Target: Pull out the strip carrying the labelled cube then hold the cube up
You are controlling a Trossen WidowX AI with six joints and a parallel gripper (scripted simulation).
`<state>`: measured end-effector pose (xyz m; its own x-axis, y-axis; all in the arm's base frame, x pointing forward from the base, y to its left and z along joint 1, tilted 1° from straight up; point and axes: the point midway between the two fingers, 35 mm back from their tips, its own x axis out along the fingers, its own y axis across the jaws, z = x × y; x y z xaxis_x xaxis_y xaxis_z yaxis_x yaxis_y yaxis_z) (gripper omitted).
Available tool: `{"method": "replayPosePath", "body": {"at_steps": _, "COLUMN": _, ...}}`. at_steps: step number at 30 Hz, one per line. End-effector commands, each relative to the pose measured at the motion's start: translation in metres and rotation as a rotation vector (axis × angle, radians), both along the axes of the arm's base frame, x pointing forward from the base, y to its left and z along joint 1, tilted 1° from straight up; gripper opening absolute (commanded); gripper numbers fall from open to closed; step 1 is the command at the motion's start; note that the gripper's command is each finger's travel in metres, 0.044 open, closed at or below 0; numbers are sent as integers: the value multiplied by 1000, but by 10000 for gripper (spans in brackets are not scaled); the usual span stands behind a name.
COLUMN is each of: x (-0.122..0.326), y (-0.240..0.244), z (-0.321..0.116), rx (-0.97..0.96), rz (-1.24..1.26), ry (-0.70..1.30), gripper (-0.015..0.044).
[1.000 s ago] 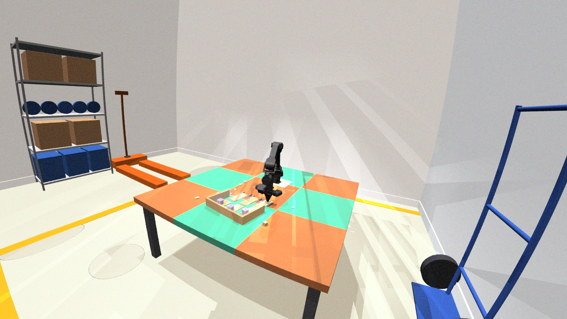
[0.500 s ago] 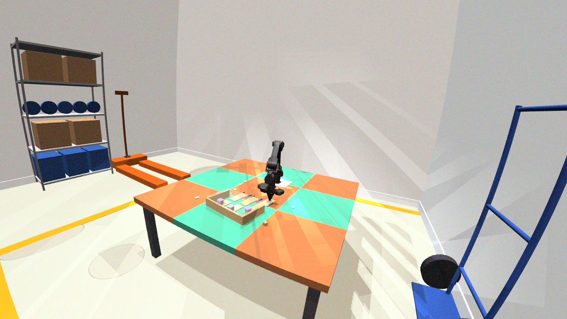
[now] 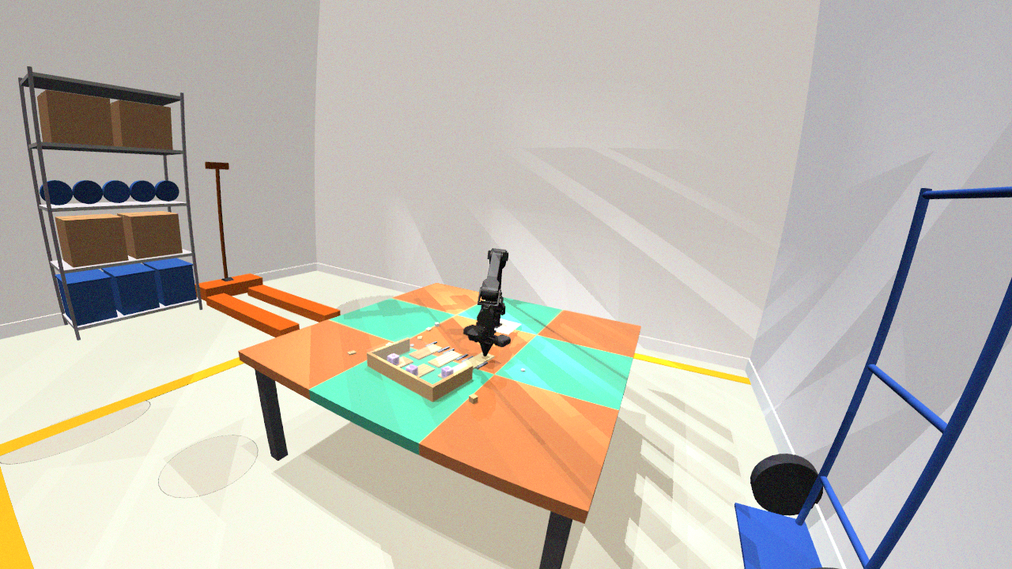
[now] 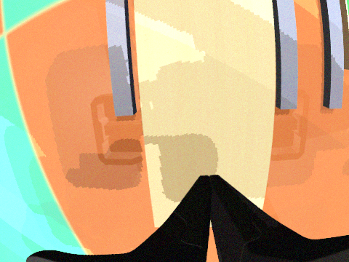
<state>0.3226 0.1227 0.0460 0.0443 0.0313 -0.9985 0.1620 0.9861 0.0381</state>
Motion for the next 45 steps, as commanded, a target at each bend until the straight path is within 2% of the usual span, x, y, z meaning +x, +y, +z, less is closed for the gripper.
{"method": "replayPosePath", "body": {"at_steps": 1, "x": -12, "y": 1, "z": -5, "rx": -5, "rz": -2, "ry": 20, "gripper": 0}}
{"method": "replayPosePath", "body": {"at_steps": 45, "x": -77, "y": 11, "z": -7, "rx": -4, "rz": -2, "ry": 25, "gripper": 0}}
